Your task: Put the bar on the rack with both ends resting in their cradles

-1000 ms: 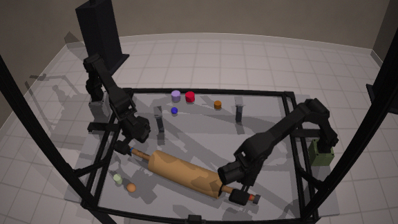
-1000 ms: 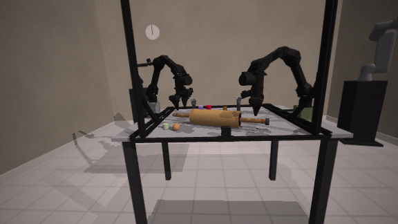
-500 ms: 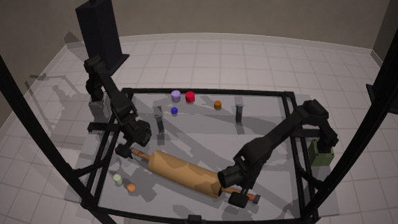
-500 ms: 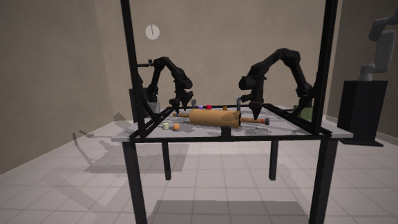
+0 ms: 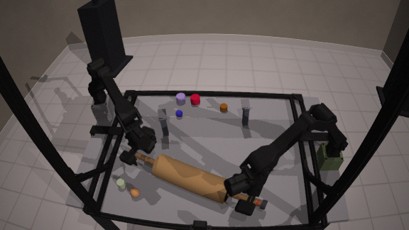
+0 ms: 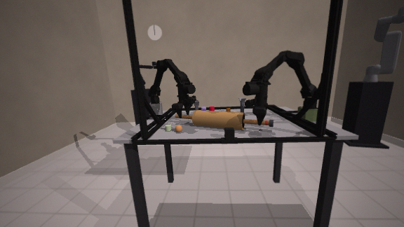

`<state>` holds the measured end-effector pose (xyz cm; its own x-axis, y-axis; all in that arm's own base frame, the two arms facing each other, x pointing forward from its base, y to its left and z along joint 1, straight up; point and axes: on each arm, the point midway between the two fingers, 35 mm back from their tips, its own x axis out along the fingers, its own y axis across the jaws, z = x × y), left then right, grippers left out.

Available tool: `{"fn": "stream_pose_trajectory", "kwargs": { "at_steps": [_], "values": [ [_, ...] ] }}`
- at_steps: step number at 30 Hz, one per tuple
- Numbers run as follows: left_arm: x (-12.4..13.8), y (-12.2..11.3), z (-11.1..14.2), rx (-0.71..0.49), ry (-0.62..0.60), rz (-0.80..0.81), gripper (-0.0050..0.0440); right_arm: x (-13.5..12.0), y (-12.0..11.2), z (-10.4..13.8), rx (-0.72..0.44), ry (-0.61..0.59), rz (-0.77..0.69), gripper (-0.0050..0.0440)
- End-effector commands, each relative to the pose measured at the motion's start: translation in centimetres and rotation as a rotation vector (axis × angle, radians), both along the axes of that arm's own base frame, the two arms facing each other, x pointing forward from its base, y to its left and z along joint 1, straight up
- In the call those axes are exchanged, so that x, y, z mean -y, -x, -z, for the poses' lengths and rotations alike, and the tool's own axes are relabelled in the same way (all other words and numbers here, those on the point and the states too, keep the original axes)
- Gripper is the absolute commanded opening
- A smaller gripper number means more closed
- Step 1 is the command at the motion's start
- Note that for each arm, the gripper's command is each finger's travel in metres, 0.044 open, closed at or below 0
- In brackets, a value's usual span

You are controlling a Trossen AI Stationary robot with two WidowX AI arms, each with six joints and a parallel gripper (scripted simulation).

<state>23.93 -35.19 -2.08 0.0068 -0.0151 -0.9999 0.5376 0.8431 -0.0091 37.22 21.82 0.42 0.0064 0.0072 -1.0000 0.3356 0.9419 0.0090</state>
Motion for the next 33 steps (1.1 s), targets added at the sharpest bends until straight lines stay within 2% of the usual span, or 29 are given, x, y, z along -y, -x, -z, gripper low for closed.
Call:
{"fn": "stream_pose_trajectory", "kwargs": {
  "at_steps": [1,7,12,14,20,33],
  "values": [
    [-0.25,0.16,0.72,-0.007,-0.015,0.006,0.044,0.15,0.16,0.35,-0.006,0.007,0.004,0.044],
    [-0.25,0.16,0.72,-0.007,-0.015,0.006,0.044,0.15,0.16,0.35,-0.006,0.007,0.004,0.044],
    [-0.13,0.11,0.35,-0.005,-0.007,0.0,0.032,0.1,0.11,0.26,-0.006,0.003,0.0,0.032],
    [-0.13,0.11,0.35,-0.005,-0.007,0.0,0.032,0.1,0.11,0.26,-0.006,0.003,0.0,0.032],
    [-0.13,0.11,0.35,-0.005,-0.007,0.0,0.0176,0.1,0.11,0.26,-0.006,0.003,0.0,0.0176],
    [-0.13,0.11,0.35,-0.005,-0.007,0.0,0.0109,0.1,0.11,0.26,-0.006,0.003,0.0,0.0109]
  ]
}}
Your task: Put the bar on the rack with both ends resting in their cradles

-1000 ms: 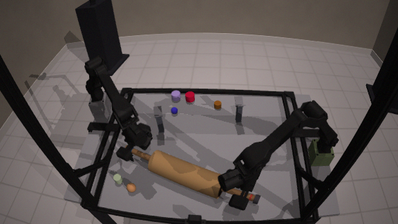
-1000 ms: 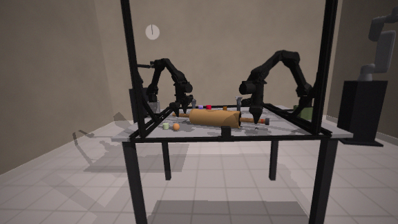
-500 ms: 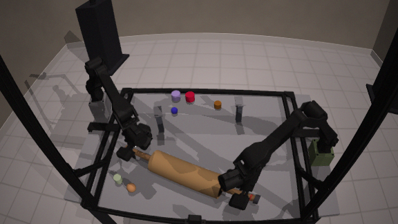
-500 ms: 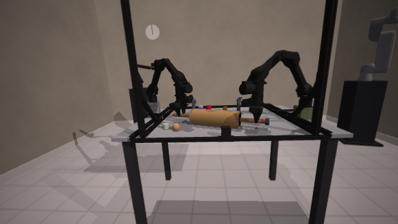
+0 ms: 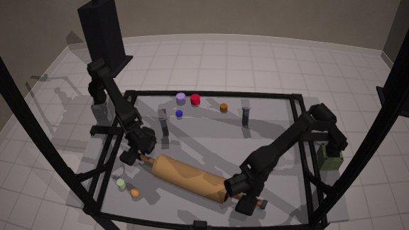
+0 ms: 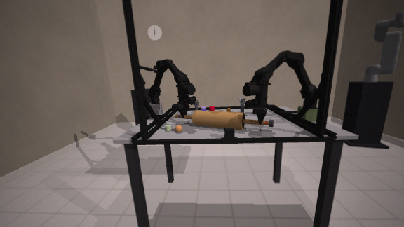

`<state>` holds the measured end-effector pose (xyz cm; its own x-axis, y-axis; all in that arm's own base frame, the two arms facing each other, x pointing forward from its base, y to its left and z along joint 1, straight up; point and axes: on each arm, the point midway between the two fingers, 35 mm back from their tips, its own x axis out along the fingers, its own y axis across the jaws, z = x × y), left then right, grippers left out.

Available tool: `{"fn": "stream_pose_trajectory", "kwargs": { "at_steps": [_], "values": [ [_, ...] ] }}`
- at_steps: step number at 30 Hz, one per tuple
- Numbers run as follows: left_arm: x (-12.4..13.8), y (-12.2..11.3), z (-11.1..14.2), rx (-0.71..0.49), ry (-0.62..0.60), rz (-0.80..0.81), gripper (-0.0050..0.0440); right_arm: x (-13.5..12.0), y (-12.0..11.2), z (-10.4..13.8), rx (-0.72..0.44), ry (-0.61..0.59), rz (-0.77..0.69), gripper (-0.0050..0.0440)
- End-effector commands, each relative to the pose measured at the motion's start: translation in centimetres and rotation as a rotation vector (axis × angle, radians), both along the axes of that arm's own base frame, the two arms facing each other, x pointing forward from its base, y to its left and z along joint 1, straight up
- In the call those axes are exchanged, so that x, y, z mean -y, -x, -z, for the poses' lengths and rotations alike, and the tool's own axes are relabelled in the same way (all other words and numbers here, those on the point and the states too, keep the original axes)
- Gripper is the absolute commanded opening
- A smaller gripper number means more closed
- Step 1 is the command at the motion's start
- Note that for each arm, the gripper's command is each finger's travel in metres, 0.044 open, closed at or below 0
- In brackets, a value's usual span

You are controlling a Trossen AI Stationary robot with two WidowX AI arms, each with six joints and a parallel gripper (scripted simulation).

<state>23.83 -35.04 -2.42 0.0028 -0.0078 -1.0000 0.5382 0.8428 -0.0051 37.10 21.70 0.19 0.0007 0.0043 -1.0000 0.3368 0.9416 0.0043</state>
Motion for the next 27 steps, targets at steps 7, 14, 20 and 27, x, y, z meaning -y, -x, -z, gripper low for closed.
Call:
{"fn": "stream_pose_trajectory", "kwargs": {
  "at_steps": [7,14,20,27],
  "values": [
    [0.4,0.2,-2.5,-0.008,-0.001,0.001,0.0,-0.3,-0.2,-2.7,0.003,-0.003,-0.002,0.0],
    [0.3,0.1,-8.6,-0.006,-0.003,0.003,0.0,-0.3,-0.1,-8.9,0.001,-0.001,0.0,0.0],
    [-0.1,0.0,-10.9,-0.003,-0.008,0.006,0.0,0.0,0.0,-11.2,-0.001,0.004,0.003,0.0],
    [-0.1,0.0,-10.9,-0.003,-0.008,0.006,0.0,0.0,0.0,-11.2,-0.001,0.004,0.003,0.0]
  ]
}}
